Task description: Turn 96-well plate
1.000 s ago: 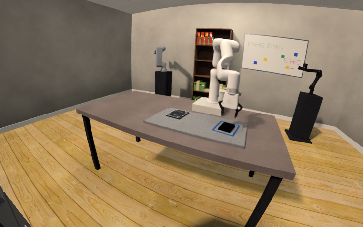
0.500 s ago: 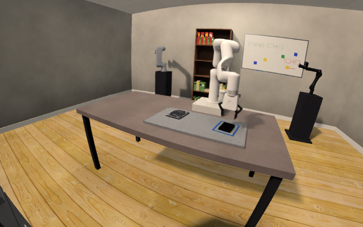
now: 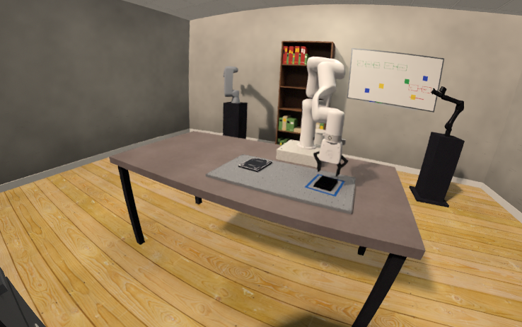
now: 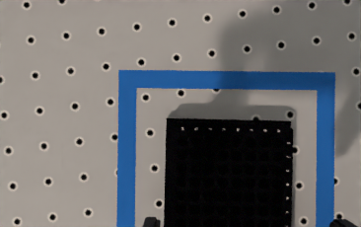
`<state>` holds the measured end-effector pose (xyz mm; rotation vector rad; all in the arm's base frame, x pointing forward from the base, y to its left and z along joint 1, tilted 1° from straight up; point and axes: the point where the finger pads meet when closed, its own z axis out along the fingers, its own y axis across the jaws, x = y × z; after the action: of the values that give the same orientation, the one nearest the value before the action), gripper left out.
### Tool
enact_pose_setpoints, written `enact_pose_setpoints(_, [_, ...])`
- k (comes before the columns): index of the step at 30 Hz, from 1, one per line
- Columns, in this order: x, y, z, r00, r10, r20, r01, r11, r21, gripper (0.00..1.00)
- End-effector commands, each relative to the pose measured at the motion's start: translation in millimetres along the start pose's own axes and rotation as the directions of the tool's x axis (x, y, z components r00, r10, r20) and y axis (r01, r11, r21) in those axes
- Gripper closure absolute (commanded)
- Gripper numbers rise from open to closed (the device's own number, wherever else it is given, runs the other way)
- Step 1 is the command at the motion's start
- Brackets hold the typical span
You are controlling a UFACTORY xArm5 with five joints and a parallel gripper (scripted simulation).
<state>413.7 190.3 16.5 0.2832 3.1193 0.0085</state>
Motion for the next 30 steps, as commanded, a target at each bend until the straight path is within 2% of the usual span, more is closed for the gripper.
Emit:
enact_pose_setpoints(1, [-1.3, 0.9, 4.8, 1.000, 0.000, 0.007, 0.000, 1.000, 0.003, 0.00])
enact_pose_setpoints(16, [-1.4, 0.8, 26.5, 1.000, 0.000, 0.007, 0.000, 1.000, 0.003, 0.00])
enact_pose_setpoints(30, [-1.4, 0.8, 27.8, 1.000, 0.000, 0.007, 0.000, 1.000, 0.003, 0.00])
